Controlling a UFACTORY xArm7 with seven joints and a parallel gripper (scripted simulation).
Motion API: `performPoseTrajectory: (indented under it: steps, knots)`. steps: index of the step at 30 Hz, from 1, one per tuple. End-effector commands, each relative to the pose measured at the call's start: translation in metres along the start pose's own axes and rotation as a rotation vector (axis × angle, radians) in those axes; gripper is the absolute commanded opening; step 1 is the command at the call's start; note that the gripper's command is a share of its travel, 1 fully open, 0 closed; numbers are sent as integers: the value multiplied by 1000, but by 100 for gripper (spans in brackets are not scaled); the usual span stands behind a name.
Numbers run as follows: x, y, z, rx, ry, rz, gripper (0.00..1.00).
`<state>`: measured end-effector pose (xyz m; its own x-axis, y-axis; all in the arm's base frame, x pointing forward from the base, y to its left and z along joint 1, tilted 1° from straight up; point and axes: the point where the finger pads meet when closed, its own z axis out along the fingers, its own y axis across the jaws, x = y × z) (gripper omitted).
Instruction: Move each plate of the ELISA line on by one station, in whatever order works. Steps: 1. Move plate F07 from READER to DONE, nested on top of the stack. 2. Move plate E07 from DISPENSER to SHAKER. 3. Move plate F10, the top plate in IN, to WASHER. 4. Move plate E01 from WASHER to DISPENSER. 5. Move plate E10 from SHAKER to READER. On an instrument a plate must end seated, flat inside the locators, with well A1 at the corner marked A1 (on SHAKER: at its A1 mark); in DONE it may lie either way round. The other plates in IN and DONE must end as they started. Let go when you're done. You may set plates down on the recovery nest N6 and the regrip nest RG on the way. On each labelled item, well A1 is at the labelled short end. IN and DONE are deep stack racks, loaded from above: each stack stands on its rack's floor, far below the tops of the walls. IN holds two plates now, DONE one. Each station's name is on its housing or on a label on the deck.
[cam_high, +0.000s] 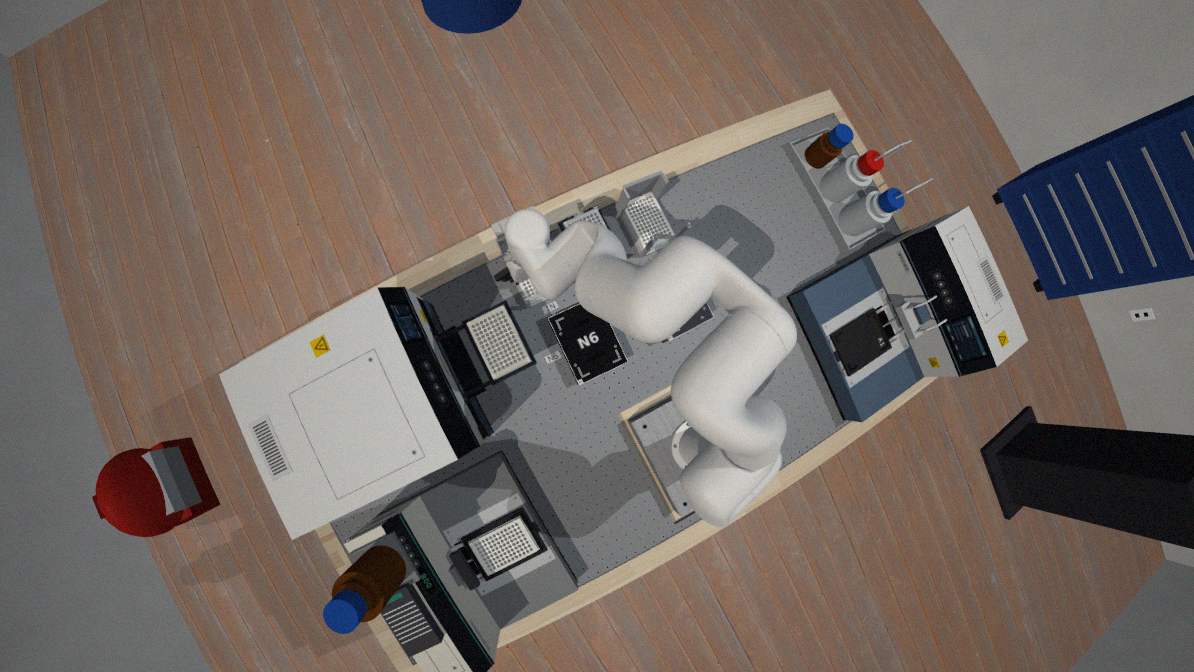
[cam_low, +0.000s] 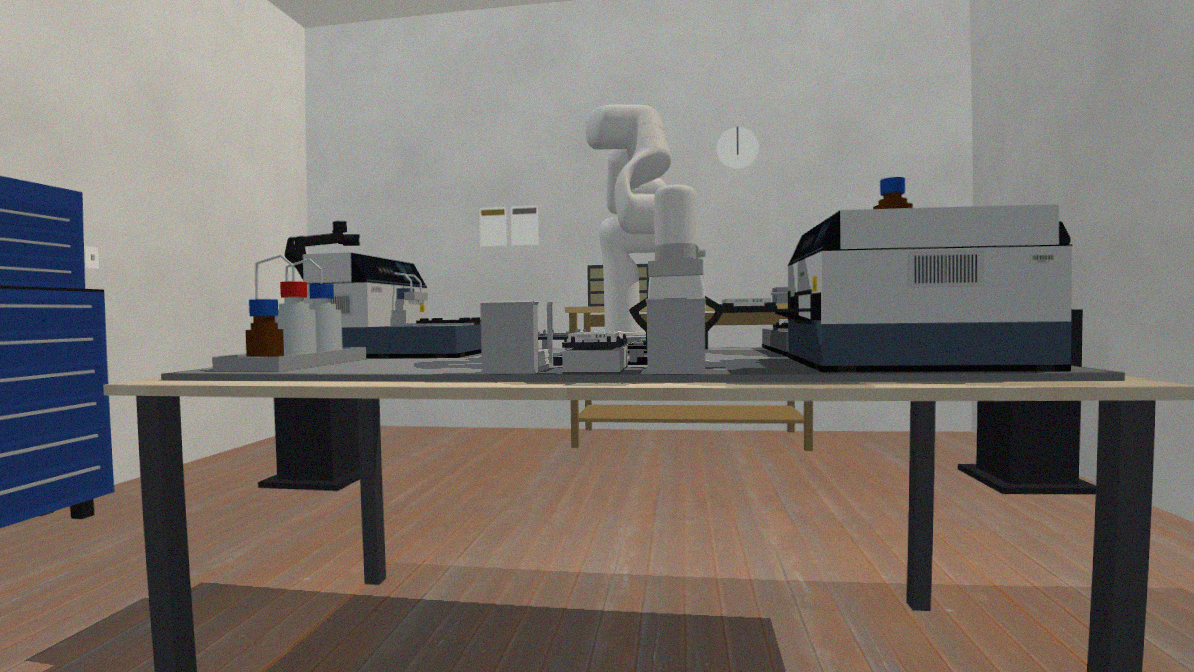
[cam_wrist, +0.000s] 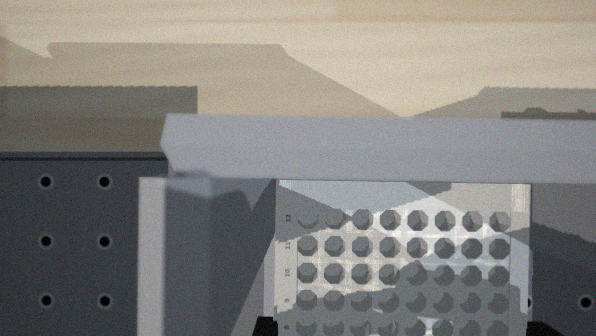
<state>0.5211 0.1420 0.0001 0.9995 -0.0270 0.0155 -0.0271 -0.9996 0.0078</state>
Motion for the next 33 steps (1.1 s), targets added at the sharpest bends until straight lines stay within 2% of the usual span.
performPoseTrajectory:
  steps: [1,33]
  knots:
    - [2,-1,-3,2,5,0,0]
    - [2,-1,-12,2,5,0,0]
